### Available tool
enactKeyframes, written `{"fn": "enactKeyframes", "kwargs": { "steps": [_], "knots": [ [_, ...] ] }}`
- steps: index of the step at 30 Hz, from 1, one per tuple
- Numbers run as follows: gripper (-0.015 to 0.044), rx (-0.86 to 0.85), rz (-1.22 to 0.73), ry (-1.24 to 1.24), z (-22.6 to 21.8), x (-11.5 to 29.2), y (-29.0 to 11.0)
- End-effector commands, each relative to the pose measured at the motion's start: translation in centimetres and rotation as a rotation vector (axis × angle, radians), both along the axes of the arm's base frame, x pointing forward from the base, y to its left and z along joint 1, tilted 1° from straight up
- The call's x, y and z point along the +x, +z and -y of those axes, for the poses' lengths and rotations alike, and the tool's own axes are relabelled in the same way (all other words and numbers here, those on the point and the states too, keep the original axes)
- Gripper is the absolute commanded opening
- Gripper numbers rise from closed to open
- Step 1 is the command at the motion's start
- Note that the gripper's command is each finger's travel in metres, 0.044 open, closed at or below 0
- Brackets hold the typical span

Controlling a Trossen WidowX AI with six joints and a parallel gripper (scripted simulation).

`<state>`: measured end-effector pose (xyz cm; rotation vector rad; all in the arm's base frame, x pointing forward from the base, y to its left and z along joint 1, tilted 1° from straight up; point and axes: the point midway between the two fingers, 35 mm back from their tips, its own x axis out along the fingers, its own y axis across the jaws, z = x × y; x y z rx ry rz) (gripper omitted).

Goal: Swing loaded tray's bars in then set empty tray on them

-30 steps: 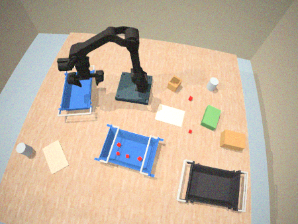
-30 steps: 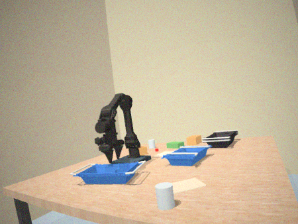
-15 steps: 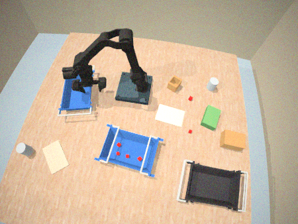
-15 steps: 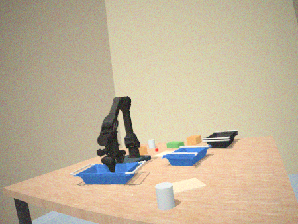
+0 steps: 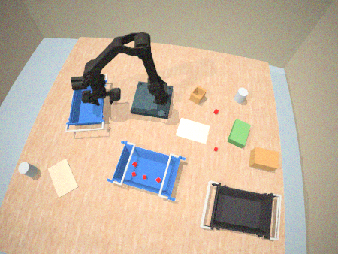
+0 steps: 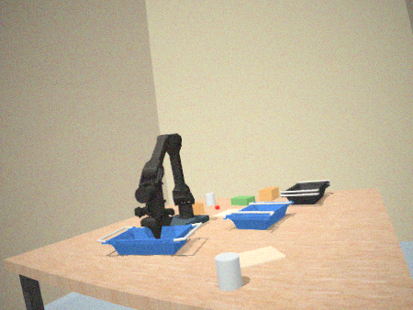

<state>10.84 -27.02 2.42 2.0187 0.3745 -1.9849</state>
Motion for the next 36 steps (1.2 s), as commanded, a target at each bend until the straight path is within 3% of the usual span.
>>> {"fn": "enactKeyframes", "kwargs": {
  "steps": [1,36],
  "knots": [
    [0.0249,0.001,0.005,-0.003,-0.01,0.08,-0.06],
    [0.0008,0.001,0.005,-0.003,0.06,0.10,0.47]
  ]
}}
